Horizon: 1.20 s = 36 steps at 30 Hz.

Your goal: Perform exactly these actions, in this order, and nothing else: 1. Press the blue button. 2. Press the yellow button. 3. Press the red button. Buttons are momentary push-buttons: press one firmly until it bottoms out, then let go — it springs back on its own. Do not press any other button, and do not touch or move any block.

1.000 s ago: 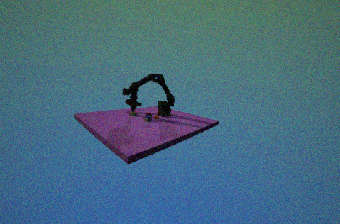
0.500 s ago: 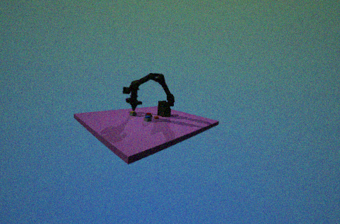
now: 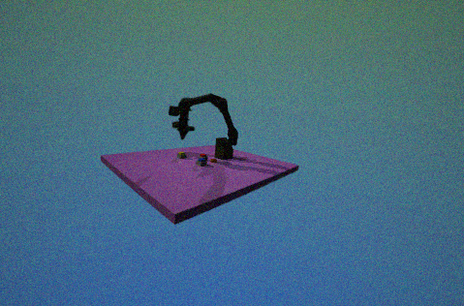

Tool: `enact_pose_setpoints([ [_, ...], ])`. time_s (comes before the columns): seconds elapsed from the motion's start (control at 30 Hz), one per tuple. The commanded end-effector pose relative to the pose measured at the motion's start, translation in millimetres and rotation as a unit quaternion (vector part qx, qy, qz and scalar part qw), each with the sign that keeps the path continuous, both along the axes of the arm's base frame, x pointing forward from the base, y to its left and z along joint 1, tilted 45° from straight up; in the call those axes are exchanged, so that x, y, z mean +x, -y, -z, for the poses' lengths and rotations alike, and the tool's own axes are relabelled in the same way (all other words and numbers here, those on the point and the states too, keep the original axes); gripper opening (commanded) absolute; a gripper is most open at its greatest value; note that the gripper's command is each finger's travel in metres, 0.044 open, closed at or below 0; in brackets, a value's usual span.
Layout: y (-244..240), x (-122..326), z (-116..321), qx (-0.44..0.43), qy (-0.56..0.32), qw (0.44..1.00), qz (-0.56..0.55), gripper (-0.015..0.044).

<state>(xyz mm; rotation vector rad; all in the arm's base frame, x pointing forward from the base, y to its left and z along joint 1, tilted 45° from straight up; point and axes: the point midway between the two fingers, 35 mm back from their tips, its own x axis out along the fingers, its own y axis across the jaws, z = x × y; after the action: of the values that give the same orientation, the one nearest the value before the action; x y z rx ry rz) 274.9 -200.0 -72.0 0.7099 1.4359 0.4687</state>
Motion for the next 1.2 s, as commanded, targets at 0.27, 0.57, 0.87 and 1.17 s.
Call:
enact_pose_setpoints([
  [0.27, -76, -64, -71, 0.009, -0.009, 1.0, -0.007, 0.002],
  [0.57, -98, -82, -81, 0.009, -0.01, 1.0, -0.007, 0.002],
  [0.87, -141, -78, -38, 0.01, -0.009, 1.0, -0.007, 0.002],
  [1.17, -148, -76, -31, 0.01, -0.009, 1.0, -0.007, 0.002],
])
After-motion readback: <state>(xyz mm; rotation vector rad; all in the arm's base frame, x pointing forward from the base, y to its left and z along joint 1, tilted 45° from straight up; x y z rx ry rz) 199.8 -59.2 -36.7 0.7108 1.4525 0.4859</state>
